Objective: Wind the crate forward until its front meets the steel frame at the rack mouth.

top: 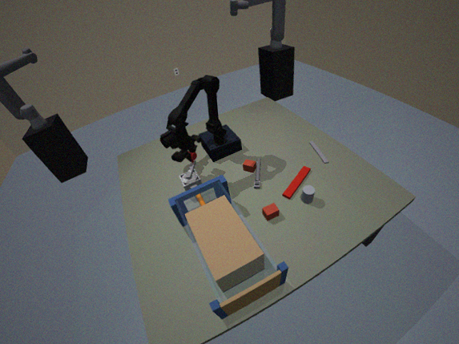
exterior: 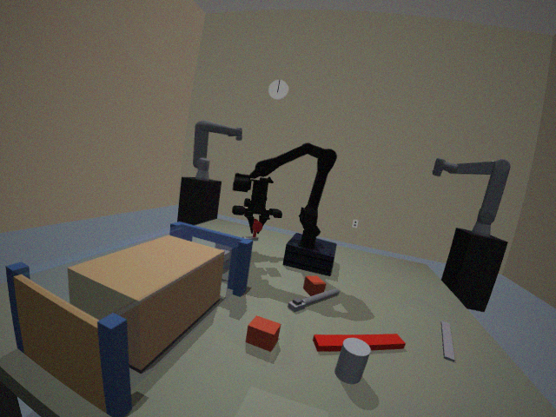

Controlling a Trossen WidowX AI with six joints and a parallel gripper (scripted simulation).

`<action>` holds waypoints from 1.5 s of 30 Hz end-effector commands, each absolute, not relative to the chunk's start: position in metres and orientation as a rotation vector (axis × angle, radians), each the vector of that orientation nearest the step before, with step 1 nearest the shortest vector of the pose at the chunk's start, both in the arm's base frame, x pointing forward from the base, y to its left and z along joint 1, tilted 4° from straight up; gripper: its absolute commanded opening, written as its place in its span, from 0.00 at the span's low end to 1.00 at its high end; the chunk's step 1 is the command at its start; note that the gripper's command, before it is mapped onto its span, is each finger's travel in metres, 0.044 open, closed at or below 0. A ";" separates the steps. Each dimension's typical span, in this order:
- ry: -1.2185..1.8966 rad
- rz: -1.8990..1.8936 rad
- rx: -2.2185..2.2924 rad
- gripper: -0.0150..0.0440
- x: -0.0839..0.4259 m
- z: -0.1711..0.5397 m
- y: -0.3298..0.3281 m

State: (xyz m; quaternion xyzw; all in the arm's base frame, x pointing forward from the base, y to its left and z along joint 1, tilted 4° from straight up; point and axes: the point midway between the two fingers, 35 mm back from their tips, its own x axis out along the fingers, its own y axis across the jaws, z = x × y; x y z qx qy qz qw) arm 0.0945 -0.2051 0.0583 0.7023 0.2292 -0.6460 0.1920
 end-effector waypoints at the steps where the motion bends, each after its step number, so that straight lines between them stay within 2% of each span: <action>1: 0.597 -1.847 1.936 0.25 0.087 0.057 -0.224; 45: 0.593 -1.847 1.933 0.25 0.084 0.056 -0.271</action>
